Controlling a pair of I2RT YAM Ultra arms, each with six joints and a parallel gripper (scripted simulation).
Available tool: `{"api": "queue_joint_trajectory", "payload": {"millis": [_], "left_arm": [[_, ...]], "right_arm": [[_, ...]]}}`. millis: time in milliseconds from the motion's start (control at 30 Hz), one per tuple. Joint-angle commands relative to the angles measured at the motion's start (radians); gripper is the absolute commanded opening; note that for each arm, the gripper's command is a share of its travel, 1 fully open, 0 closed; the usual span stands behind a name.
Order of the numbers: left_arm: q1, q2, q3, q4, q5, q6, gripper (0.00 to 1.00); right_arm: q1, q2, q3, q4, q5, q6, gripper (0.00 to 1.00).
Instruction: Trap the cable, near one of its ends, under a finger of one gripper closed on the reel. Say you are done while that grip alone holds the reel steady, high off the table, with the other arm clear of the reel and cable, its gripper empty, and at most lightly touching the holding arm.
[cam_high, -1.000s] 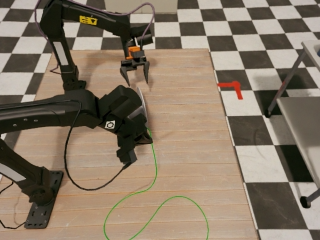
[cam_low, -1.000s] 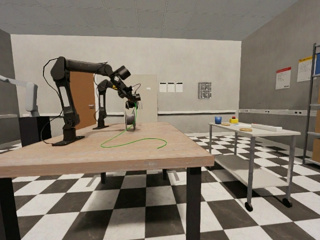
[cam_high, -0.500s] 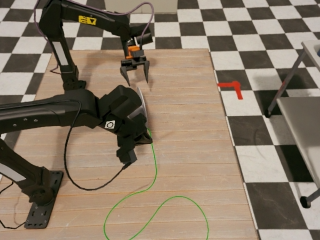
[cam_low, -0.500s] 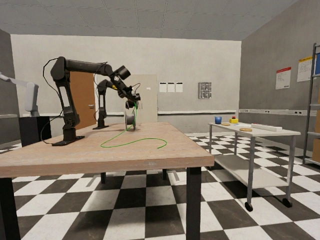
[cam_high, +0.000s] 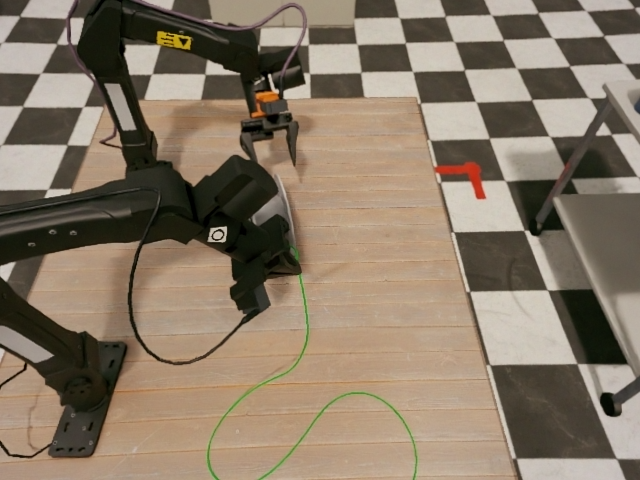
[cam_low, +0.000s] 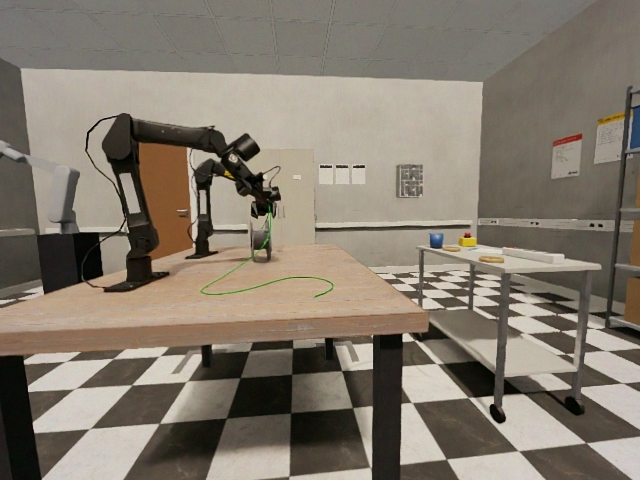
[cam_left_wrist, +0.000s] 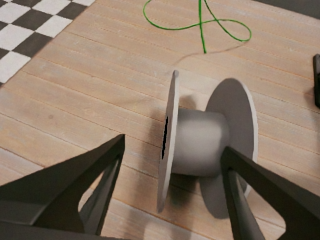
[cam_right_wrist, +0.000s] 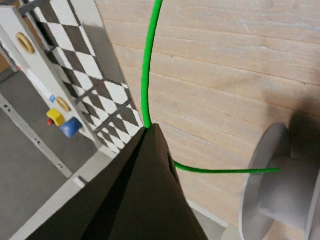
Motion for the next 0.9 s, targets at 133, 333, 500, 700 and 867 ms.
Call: {"api": "queue_joint_trajectory", "payload": {"millis": [133, 333, 500, 700, 867], "left_arm": [[0.009, -0.019, -0.003, -0.015, 0.024, 0.009, 0.75], [0.012, -0.019, 0.000, -0.015, 0.024, 0.009, 0.75], [0.008, -0.020, 0.003, -0.017, 0.025, 0.010, 0.75], [0.006, -0.026, 0.001, -0.017, 0.025, 0.010, 0.75], [0.004, -0.030, -0.001, -0.017, 0.024, 0.009, 0.75]], "right_arm": [[0.079, 0.010, 0.031, -0.004, 0.064, 0.063, 0.00], [0.080, 0.009, 0.034, -0.013, 0.066, 0.065, 0.00], [0.143, 0.025, 0.045, -0.020, 0.103, 0.113, 0.00], [0.160, 0.037, 0.054, -0.026, 0.114, 0.125, 0.00], [0.207, 0.043, 0.064, -0.031, 0.143, 0.164, 0.00]]}}
